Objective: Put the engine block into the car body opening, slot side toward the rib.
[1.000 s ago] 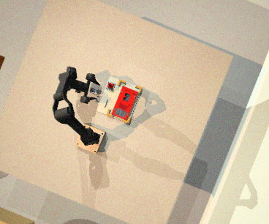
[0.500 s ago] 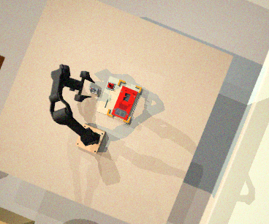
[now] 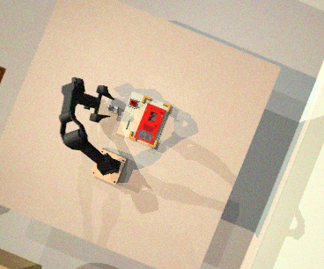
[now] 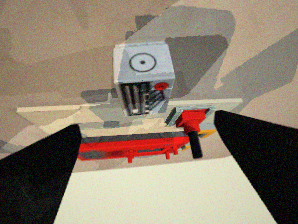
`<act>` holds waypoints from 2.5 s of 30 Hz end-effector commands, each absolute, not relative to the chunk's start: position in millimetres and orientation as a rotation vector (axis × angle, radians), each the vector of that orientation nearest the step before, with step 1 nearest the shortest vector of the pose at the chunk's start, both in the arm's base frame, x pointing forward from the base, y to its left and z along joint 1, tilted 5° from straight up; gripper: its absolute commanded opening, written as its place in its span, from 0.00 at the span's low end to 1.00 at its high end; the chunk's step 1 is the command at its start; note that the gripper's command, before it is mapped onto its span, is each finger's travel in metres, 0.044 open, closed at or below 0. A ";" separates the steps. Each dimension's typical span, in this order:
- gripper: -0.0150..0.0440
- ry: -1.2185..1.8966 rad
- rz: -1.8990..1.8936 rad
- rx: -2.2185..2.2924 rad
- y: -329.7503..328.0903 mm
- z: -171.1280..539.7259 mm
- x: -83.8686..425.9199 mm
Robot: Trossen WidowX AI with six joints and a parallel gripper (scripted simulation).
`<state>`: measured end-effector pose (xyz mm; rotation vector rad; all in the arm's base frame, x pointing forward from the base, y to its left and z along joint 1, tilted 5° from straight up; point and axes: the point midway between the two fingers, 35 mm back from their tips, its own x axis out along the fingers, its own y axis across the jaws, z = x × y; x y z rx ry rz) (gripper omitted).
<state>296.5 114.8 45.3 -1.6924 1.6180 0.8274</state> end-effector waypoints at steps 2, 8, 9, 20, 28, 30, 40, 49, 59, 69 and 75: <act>1.00 1.616 0.833 -1.689 114.5 45.0 296.5; 1.00 1.560 0.970 -1.534 105.1 45.3 294.1; 1.00 1.544 0.993 -1.507 103.7 45.6 293.8; 1.00 1.283 1.197 -1.261 92.6 55.8 295.0; 1.00 1.108 1.255 -1.182 88.5 65.9 297.9; 1.00 1.108 1.255 -1.182 88.5 65.9 297.9; 1.00 1.109 1.256 -1.182 89.7 50.8 297.7; 1.00 1.108 1.256 -1.182 90.7 40.5 298.2; 1.00 1.109 1.256 -1.181 92.0 24.8 298.2; 0.64 1.109 1.256 -1.181 92.1 23.8 298.2; 0.44 1.109 1.256 -1.181 92.1 23.8 298.2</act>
